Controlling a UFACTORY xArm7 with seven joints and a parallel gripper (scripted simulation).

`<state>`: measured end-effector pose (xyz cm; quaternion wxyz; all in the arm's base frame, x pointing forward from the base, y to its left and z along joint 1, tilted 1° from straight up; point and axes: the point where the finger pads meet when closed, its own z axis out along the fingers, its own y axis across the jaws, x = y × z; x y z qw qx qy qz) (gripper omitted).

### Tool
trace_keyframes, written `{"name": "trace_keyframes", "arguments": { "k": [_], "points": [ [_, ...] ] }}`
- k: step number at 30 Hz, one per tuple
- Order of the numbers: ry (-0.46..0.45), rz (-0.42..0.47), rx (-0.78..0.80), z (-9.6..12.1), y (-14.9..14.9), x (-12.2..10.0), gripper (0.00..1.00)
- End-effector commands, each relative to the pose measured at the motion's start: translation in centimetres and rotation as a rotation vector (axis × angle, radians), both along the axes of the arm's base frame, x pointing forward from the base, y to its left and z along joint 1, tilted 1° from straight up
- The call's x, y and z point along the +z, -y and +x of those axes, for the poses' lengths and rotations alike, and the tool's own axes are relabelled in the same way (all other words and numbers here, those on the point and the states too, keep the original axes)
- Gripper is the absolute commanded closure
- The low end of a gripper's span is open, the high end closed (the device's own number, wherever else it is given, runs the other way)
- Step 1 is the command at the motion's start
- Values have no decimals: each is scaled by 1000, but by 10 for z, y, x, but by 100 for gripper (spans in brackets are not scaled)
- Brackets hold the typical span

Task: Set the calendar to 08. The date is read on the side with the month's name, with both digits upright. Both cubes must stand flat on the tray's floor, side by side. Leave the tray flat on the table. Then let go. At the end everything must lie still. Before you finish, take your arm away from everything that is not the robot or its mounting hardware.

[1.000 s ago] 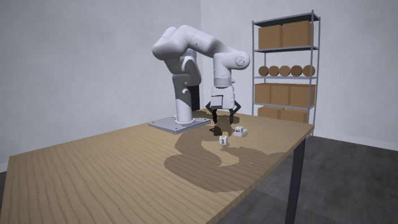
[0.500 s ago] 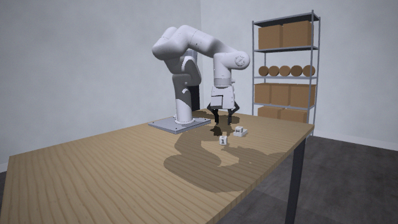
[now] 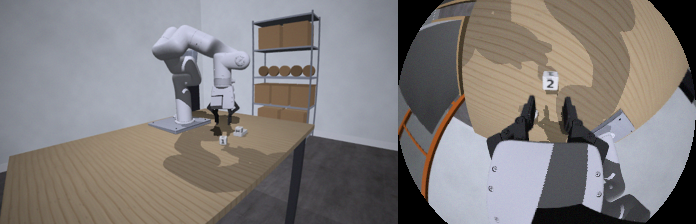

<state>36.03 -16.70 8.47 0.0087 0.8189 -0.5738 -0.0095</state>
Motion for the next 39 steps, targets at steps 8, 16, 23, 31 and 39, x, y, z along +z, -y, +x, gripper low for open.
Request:
{"name": "trace_keyframes", "arguments": {
  "k": [8,16,23,31,39],
  "points": [
    [3,-1,1,1,0,1,51],
    [3,-1,9,1,0,-4,51],
    [3,-1,9,0,0,-9,51],
    [3,-1,9,0,0,-21,51],
    [3,-1,9,-1,0,-31,51]
  ]
}}
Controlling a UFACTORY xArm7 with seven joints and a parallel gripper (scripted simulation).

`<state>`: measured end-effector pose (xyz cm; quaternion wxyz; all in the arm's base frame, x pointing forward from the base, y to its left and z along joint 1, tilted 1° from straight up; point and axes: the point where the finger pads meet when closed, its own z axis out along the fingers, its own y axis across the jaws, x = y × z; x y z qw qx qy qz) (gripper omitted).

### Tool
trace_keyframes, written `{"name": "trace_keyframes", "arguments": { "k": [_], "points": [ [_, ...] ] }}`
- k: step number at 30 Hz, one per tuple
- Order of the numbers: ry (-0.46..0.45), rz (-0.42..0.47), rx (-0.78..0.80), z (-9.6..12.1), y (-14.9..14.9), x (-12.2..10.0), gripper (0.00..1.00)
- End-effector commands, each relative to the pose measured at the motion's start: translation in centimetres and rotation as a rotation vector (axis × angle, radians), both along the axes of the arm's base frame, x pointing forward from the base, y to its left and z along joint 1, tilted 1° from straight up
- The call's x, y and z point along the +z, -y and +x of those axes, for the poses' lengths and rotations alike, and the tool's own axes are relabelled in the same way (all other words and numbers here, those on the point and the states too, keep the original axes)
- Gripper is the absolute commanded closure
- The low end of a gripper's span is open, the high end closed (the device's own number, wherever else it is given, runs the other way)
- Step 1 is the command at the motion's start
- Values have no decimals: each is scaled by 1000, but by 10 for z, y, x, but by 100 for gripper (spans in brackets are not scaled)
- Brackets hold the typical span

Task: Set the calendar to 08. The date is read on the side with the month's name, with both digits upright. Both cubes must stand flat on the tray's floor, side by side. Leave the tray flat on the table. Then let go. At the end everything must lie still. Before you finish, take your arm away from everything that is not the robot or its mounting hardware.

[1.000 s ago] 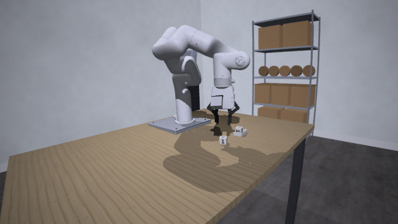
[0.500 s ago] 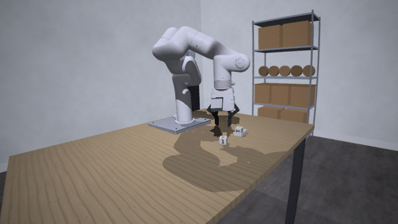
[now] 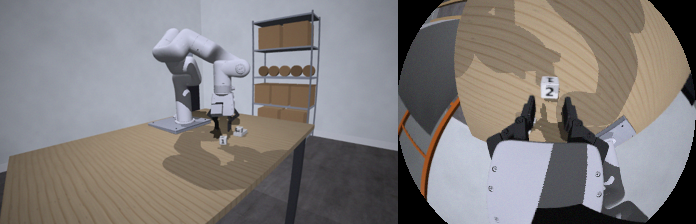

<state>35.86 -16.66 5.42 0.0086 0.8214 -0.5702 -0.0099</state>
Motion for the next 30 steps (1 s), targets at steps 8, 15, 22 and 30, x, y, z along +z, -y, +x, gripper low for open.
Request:
{"name": "trace_keyframes", "arguments": {
  "k": [8,15,22,30],
  "points": [
    [3,-2,0,1,0,-13,51],
    [3,-2,0,0,0,-19,51],
    [3,-2,0,0,0,-22,51],
    [3,-2,0,0,0,-22,51]
  ]
}}
